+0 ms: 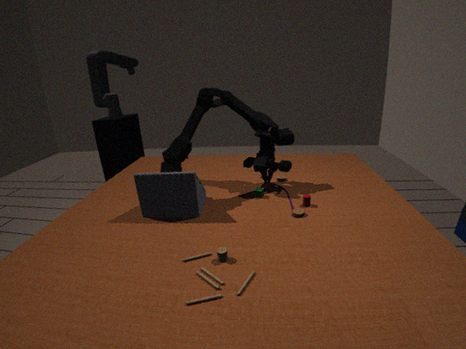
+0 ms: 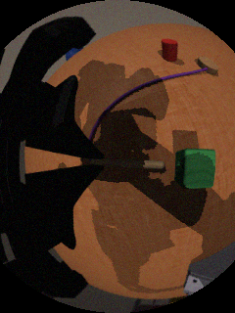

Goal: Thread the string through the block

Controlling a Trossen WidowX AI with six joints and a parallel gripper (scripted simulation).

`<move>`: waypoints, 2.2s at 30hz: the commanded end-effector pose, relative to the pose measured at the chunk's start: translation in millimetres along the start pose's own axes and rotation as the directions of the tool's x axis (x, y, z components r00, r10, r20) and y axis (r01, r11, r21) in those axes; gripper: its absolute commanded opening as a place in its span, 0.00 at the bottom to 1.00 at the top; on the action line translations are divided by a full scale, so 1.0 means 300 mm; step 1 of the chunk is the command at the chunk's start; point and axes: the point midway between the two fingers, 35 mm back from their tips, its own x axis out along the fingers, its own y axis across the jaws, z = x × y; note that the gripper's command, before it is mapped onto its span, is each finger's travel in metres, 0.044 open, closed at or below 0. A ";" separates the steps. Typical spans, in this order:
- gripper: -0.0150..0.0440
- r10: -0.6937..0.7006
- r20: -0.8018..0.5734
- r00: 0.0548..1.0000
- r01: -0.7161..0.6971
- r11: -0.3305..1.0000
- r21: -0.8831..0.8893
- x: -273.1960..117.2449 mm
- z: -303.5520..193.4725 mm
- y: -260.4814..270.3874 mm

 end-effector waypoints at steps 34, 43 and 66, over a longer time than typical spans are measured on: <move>0.25 -0.001 -0.005 1.000 0.001 1.000 -0.004 -0.001 0.141 -0.009; 0.25 -0.001 -0.005 1.000 0.001 1.000 -0.004 0.001 0.188 -0.009; 0.46 0.008 0.003 1.000 -0.008 1.000 -0.003 -0.132 0.232 0.006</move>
